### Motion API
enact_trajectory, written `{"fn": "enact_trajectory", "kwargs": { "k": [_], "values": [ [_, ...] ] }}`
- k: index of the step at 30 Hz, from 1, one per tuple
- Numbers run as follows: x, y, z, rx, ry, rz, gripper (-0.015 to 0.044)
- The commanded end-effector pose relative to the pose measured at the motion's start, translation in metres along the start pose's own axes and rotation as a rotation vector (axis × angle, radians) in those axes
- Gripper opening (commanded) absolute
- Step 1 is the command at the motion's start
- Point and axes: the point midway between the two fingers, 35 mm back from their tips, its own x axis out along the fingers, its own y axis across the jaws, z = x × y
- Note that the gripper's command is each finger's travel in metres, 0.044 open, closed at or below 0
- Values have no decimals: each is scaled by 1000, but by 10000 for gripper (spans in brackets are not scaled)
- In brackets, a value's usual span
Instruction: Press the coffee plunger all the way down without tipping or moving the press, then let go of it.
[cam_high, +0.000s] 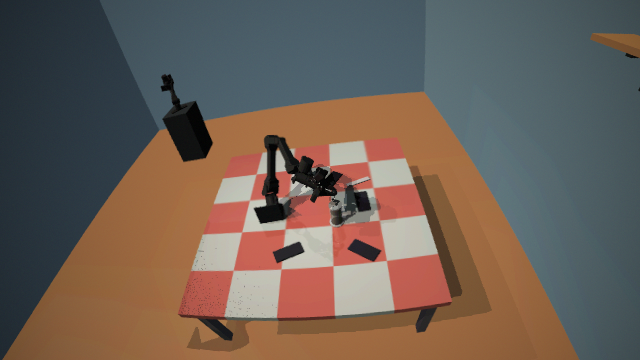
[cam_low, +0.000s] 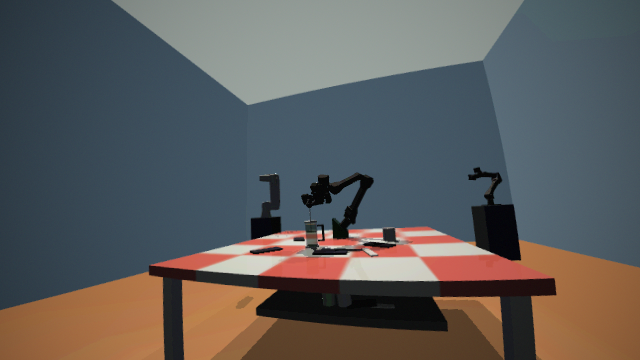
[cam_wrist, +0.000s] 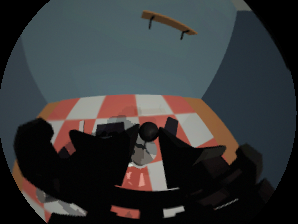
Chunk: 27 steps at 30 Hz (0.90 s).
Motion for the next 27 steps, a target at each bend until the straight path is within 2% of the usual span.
{"fn": "enact_trajectory", "kwargs": {
  "k": [1, 27],
  "values": [
    [10, -1, -20, 13, 40, -5, 121],
    [32, 1, -48, 15, 38, -2, 121]
  ]
}}
